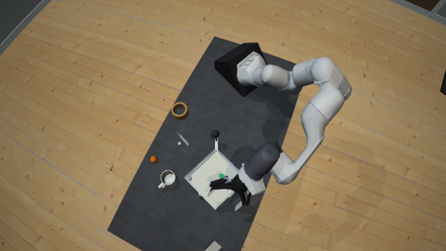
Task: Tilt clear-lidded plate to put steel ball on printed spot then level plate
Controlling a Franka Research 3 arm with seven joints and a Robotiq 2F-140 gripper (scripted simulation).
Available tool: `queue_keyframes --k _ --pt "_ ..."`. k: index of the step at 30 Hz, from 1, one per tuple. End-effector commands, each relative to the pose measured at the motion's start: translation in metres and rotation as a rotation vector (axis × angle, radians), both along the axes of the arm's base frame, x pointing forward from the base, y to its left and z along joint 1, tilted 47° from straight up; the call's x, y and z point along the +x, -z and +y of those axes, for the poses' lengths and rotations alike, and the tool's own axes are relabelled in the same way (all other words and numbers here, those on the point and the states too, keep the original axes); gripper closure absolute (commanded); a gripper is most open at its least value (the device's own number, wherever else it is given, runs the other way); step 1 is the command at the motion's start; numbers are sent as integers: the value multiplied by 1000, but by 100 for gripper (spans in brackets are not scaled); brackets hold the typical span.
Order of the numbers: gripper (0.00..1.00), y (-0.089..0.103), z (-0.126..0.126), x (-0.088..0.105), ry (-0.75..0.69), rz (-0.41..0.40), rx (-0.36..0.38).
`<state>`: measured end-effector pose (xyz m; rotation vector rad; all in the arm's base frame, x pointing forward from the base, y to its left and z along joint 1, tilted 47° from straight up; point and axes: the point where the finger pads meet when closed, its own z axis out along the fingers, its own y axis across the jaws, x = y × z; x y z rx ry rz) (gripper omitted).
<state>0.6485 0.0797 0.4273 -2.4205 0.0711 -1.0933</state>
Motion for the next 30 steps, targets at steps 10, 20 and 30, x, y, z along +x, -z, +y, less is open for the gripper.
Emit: queue_keyframes --k 10,20,30 --pt "0 0 0 0 0 0 0" --pt "0 15 -12 -5 16 50 28" --pt "0 130 -108 -94 185 488 298"
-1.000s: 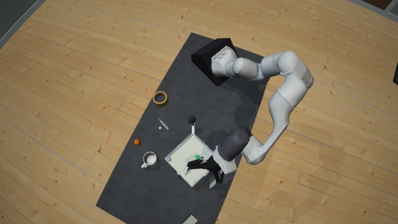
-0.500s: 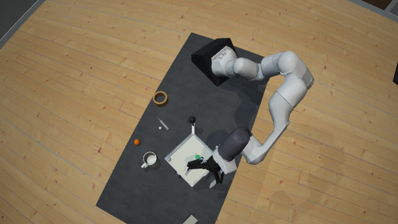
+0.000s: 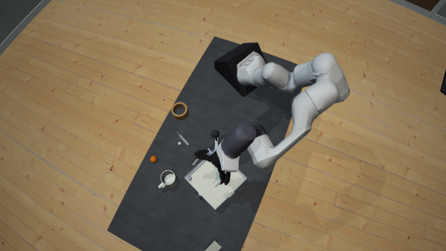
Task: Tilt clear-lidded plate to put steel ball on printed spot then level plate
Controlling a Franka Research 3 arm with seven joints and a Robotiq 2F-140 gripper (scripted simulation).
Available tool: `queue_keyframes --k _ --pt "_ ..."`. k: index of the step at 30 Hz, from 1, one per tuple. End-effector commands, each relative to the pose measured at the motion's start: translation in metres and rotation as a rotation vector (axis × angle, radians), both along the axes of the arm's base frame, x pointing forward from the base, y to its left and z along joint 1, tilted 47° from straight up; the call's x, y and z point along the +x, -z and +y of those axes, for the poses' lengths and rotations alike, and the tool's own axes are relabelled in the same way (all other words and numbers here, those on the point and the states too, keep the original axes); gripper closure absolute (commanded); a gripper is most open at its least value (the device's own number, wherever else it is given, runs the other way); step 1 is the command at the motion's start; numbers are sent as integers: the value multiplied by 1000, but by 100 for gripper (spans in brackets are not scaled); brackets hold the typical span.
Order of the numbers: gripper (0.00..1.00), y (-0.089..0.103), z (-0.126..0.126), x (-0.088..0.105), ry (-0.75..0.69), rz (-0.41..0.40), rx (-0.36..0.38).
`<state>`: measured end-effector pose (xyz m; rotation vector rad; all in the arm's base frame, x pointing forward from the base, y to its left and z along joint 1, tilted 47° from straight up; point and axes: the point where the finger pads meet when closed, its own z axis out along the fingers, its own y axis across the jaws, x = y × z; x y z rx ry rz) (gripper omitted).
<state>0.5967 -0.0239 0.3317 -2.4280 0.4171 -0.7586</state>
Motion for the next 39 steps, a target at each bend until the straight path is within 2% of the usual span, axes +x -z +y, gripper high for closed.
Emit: queue_keyframes --k 1,4,5,8,9,12,13,16,17,21,22,24,39 --pt "0 34 -4 -43 53 225 157" --pt "0 34 -4 -43 54 231 161" --pt "0 56 -21 -75 100 321 226" --pt "0 56 -21 -75 108 351 247" --pt "0 73 -34 -107 146 420 301" --pt "0 73 -34 -107 160 463 332" --pt "0 84 -42 -137 193 525 383" --pt "0 84 -42 -137 205 561 409" --pt "0 91 -47 -162 237 627 463" --pt "0 91 -47 -162 241 639 472" --pt "0 95 -50 -179 266 695 518" --pt "0 98 -51 -194 287 742 558" --pt "0 98 -51 -195 288 744 560"
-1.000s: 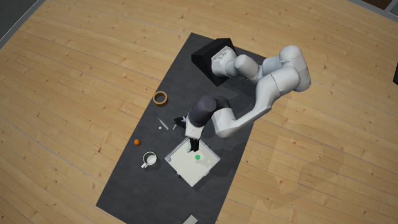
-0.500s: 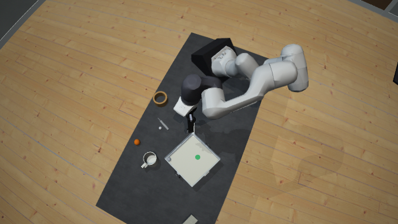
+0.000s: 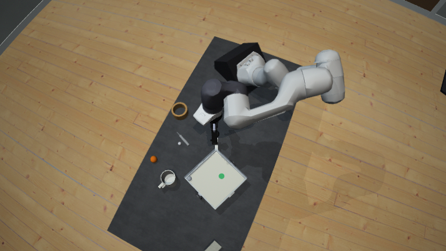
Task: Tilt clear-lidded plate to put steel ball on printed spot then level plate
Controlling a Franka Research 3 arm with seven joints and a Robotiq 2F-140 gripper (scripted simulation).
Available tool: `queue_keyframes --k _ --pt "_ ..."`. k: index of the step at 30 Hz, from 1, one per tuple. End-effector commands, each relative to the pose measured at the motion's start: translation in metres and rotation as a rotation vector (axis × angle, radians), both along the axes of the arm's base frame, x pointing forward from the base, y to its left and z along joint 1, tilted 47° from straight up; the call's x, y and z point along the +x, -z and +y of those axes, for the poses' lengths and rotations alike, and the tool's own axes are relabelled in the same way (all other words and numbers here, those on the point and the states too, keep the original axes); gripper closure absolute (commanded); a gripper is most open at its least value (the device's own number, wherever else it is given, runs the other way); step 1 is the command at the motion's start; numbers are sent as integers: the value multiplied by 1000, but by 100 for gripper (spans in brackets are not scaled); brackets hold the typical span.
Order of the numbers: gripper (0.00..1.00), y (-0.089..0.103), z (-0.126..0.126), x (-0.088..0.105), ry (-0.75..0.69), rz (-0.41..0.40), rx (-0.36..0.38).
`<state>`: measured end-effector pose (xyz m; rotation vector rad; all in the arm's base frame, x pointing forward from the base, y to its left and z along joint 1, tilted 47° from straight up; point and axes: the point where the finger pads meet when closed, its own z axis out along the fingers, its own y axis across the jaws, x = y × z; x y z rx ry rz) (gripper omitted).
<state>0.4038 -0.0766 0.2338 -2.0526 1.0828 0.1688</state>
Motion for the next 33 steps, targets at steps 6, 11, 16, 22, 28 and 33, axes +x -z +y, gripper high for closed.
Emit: queue_keyframes --k 6,11,16,22,28,33 --pt "0 0 1 -2 14 27 9" --pt "64 0 1 -2 14 27 9" --pt "64 0 1 -2 14 27 9" --pt "64 0 1 -2 14 27 9" --pt "64 0 1 -2 14 27 9" --pt "64 0 1 -2 14 27 9"
